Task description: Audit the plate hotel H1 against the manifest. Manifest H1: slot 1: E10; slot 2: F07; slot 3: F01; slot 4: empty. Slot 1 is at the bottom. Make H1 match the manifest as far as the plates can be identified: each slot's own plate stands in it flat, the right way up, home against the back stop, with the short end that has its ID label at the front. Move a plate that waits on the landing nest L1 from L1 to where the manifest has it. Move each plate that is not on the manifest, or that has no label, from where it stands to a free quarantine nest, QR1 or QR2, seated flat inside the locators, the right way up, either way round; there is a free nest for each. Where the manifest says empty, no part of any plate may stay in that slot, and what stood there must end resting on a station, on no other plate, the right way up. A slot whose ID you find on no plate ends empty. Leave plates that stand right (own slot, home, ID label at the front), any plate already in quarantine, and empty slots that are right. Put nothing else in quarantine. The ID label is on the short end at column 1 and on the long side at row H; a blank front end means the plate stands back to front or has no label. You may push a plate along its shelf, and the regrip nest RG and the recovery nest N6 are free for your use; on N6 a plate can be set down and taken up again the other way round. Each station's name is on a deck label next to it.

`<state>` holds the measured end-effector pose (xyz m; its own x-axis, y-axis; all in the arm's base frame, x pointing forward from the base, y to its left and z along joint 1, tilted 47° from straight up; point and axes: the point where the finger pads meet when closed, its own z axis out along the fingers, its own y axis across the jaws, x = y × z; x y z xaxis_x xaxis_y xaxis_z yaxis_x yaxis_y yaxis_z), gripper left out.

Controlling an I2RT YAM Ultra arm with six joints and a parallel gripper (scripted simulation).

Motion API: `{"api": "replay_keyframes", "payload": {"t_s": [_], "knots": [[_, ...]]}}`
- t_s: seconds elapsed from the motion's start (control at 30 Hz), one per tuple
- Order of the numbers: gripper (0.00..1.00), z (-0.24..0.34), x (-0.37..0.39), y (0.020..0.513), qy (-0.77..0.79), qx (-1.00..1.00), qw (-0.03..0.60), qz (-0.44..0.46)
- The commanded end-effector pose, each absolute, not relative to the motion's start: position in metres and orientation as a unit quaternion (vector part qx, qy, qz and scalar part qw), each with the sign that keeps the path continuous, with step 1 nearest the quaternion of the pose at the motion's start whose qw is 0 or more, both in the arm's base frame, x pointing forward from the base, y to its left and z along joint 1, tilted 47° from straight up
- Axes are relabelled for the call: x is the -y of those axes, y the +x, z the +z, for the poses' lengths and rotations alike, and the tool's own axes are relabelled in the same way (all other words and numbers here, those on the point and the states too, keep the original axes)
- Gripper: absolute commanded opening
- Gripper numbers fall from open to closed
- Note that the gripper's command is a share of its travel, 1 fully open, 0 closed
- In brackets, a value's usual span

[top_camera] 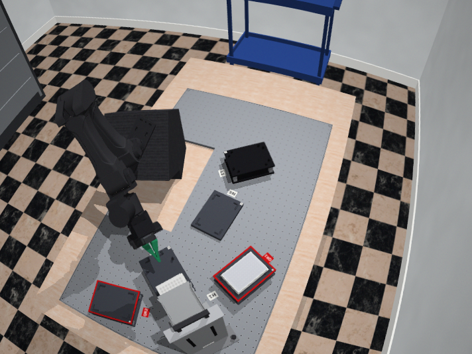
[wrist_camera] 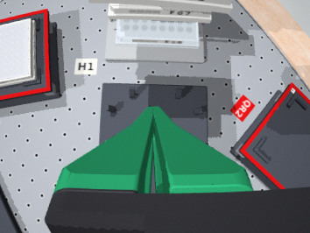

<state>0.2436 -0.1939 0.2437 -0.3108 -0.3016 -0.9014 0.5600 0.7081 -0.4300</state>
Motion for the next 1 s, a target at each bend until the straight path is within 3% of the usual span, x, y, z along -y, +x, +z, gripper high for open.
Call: {"api": "replay_keyframes", "payload": {"t_s": [0.0, 0.97], "knots": [[0.0, 0.263, 0.193, 0.25, 0.083, -0.705, 0.596, -0.375], [0.0, 0.273, 0.197, 0.264, 0.084, -0.705, 0.597, -0.374]]}}
